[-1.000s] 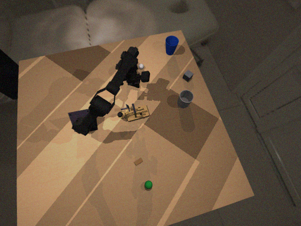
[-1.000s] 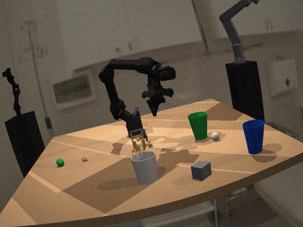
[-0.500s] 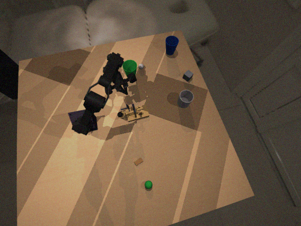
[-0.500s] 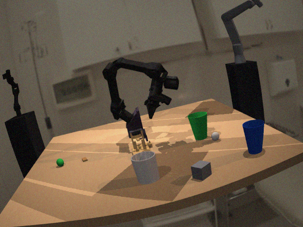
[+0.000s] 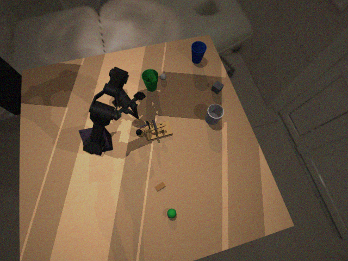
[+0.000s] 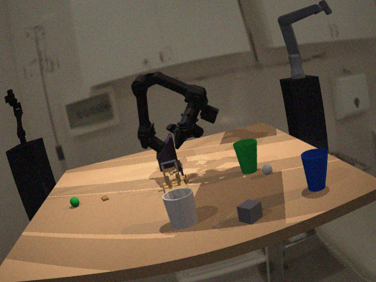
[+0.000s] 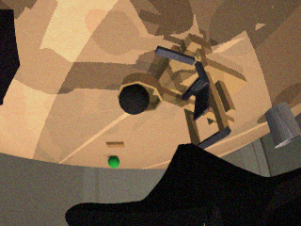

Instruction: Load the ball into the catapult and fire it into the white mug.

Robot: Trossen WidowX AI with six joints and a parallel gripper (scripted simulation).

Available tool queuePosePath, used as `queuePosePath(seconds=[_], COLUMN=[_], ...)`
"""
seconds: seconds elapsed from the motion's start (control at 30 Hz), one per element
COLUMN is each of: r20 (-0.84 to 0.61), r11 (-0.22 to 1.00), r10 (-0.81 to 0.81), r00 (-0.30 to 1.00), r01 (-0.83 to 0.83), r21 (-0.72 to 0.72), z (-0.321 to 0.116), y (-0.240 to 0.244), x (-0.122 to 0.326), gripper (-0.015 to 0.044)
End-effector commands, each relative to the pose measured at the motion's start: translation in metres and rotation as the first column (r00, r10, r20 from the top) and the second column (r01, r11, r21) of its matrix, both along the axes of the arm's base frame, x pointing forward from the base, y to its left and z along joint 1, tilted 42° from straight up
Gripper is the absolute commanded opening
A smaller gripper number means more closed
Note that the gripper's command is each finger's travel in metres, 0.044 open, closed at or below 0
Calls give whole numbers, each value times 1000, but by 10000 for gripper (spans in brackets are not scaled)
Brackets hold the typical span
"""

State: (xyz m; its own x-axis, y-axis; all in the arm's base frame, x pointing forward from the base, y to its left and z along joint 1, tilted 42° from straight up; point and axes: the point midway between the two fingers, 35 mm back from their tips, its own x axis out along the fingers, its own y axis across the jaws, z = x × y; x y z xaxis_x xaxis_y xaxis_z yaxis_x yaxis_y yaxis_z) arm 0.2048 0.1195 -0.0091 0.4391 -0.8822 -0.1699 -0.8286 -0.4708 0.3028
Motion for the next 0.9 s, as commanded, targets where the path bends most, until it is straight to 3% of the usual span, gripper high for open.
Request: queuePosePath(seconds=[0.0, 0.87], r20=[-34, -35], r11=[998, 999], r10=[25, 25], r00=[999, 999], r01=[-26, -27], r21=[-48, -47], z=[3, -25], y=[-4, -25], x=[-5, 0], gripper=[0, 0])
